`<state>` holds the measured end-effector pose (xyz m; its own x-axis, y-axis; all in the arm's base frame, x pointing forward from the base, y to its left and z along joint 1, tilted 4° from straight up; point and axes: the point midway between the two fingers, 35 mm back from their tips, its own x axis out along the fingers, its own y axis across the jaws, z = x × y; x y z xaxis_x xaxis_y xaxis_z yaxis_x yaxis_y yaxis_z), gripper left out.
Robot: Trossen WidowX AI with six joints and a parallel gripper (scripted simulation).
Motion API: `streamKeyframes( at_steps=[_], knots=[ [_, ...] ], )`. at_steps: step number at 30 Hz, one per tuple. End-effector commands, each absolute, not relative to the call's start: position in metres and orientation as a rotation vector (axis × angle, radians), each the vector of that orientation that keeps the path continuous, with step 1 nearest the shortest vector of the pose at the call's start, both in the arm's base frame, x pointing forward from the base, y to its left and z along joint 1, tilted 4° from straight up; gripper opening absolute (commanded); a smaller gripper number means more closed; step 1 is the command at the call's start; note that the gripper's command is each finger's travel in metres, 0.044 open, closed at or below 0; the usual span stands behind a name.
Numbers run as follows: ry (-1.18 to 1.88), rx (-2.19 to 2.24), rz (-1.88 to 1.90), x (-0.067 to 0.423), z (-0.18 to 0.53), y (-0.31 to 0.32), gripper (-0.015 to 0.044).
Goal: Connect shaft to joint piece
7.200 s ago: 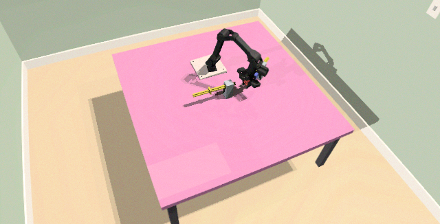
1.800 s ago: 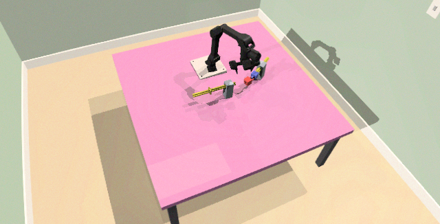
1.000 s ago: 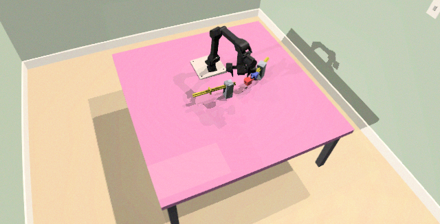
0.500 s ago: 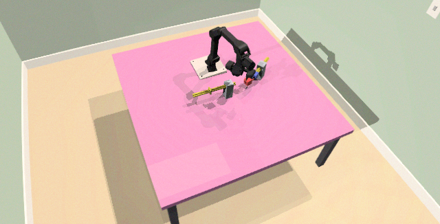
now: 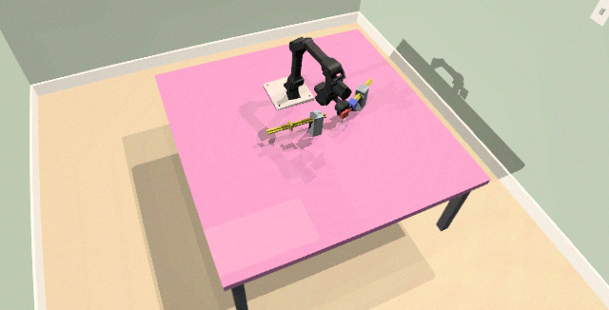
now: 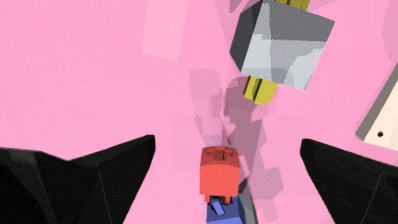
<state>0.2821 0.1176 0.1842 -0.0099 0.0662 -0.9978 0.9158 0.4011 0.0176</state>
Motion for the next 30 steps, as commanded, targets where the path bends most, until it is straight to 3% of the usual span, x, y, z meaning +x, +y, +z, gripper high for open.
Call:
streamKeyframes(
  at_steps=[1,30],
  knots=[
    [1.420,0.968,-0.872,0.282,0.184,0.118,0.0440],
    [1.422,0.967,-0.872,0.279,0.104,0.133,0.0440]
  ],
)
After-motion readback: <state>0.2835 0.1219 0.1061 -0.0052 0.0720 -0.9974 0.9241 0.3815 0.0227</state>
